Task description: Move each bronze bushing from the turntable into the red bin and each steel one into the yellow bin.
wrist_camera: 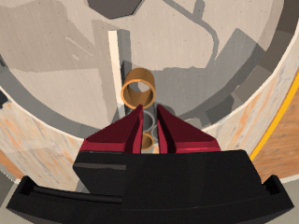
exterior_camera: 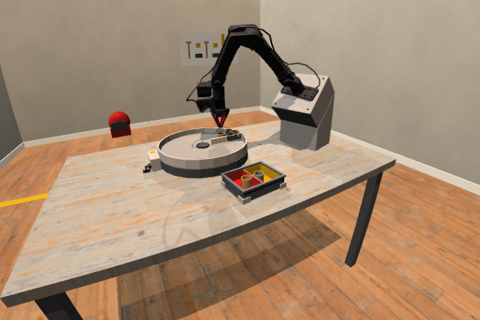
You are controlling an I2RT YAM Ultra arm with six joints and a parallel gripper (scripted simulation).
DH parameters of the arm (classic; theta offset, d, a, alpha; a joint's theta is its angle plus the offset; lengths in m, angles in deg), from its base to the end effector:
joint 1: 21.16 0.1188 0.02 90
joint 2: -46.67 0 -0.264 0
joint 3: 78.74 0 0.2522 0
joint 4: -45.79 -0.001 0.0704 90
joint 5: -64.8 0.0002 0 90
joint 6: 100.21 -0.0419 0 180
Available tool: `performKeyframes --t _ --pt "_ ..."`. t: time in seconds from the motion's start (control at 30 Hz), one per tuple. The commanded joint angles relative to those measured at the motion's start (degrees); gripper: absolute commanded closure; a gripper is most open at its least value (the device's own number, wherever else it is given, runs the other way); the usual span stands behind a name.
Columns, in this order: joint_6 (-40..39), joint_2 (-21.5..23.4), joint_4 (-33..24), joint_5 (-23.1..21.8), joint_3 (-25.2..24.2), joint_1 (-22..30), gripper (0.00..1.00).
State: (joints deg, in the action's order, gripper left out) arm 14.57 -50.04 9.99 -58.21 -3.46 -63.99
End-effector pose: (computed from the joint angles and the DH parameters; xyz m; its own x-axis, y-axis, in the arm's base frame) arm 0.2674 -0.2154 0.2000 -0.7082 0.1772 -0.6834 0.0628 0.9800 0.1890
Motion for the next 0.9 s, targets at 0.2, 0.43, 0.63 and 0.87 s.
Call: performKeyframes --t 0.2,0.43,0.63,0.87 --pt "0.3 0.0 -0.4 -0.8 1.5 -1.2 0.86" --pt "0.3 0.0 -0.4 -0.8 1.5 -1.2 0.86" --pt "0.3 0.0 -0.4 -0.8 1.5 -1.2 0.86" --pt "0.6 0.1 -0.4 -0.9 1.7 -1.4 0.86"
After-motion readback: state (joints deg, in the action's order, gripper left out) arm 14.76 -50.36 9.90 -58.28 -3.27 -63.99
